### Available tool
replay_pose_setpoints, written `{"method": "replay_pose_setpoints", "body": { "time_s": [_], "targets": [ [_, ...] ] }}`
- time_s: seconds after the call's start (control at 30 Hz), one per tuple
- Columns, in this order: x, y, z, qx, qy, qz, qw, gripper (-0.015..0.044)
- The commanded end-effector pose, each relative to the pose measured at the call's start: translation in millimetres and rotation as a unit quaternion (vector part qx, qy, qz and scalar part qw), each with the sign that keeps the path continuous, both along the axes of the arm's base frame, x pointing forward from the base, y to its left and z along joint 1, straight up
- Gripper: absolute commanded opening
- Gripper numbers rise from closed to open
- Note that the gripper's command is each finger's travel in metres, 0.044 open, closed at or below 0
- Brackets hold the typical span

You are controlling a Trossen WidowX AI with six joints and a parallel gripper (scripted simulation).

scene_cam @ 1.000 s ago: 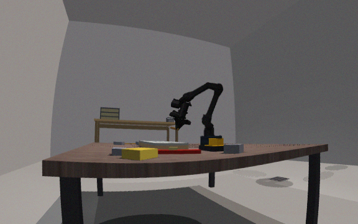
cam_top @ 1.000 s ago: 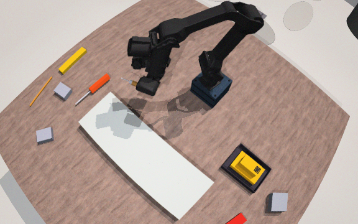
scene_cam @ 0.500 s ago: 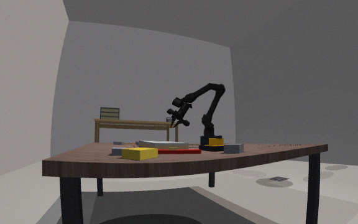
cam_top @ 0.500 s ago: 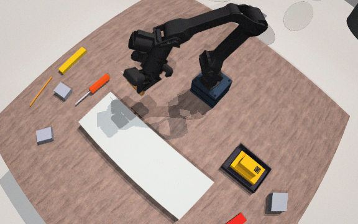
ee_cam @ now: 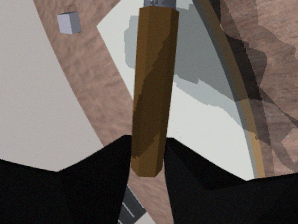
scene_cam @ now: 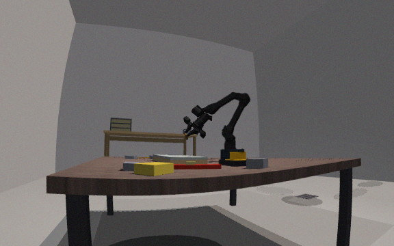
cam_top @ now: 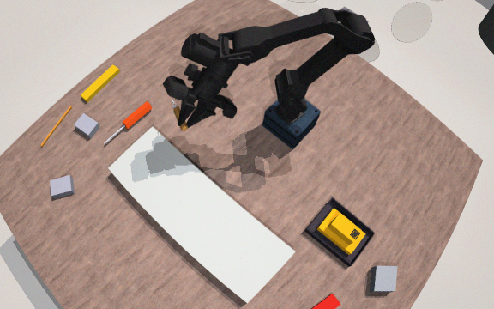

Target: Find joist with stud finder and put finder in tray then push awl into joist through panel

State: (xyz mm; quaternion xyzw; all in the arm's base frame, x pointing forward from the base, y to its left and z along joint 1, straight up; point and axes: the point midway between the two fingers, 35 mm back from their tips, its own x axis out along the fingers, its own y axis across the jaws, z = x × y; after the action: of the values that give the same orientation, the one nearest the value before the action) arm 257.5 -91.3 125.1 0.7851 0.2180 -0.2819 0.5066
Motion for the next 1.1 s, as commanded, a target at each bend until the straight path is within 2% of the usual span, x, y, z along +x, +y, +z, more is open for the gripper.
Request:
{"method": "replay_pose_setpoints", "body": {
  "time_s": [0.0,0.5,1.07],
  "targets": [
    [3,0,9,0.037,-0.029,-0.03,0.998,0.0],
    [11,0,38,0.227,-0.117,-0.137,0.957,0.0],
    [10,6,71,0.441,-0.171,-0.191,0.86,0.0]
  ]
}}
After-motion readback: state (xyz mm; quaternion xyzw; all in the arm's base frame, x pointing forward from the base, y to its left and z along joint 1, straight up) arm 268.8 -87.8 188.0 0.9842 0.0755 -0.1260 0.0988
